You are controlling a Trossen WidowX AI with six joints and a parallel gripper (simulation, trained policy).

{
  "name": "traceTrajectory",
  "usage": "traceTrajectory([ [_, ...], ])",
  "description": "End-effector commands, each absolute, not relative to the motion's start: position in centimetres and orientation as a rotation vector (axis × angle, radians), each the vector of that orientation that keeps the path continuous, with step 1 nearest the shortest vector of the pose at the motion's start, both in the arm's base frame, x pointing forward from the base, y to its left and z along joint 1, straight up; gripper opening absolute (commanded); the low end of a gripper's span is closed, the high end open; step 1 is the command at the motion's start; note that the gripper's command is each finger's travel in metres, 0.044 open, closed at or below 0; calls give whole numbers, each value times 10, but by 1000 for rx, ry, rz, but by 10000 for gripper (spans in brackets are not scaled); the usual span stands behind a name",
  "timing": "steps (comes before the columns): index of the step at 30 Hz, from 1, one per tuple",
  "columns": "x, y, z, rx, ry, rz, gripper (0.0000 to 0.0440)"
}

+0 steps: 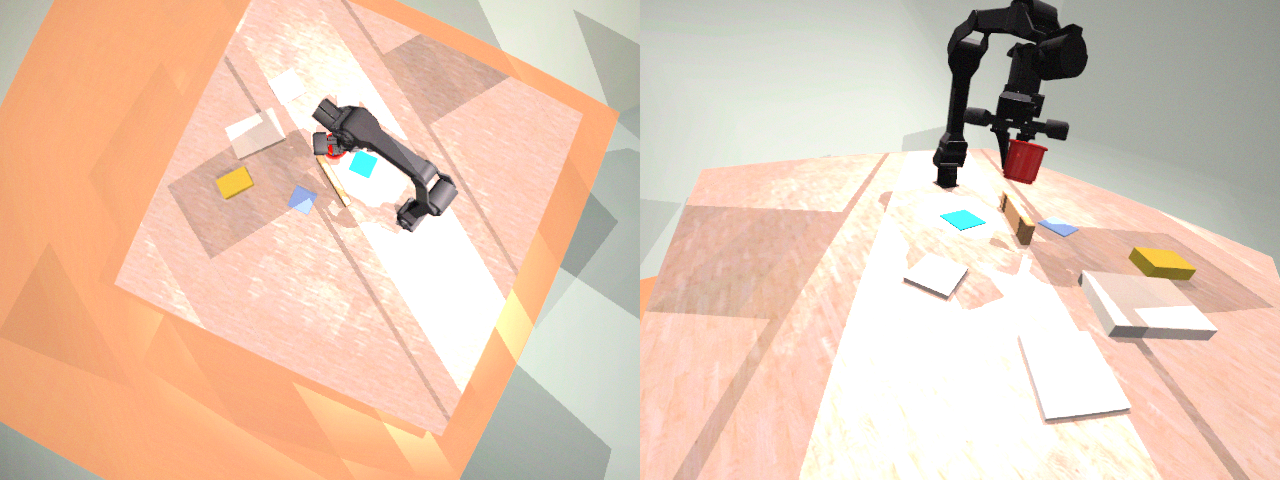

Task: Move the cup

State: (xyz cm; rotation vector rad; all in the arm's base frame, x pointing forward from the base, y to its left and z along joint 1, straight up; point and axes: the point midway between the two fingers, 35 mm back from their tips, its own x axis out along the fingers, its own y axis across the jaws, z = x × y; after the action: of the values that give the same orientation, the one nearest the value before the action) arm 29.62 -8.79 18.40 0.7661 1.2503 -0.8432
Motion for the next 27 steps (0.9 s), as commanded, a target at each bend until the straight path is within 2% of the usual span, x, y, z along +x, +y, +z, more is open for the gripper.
traceTrajectory([
  [1,290,-97,182,778,1233,-862,0],
  [27,257,-129,141,861,1176,-958,0],
])
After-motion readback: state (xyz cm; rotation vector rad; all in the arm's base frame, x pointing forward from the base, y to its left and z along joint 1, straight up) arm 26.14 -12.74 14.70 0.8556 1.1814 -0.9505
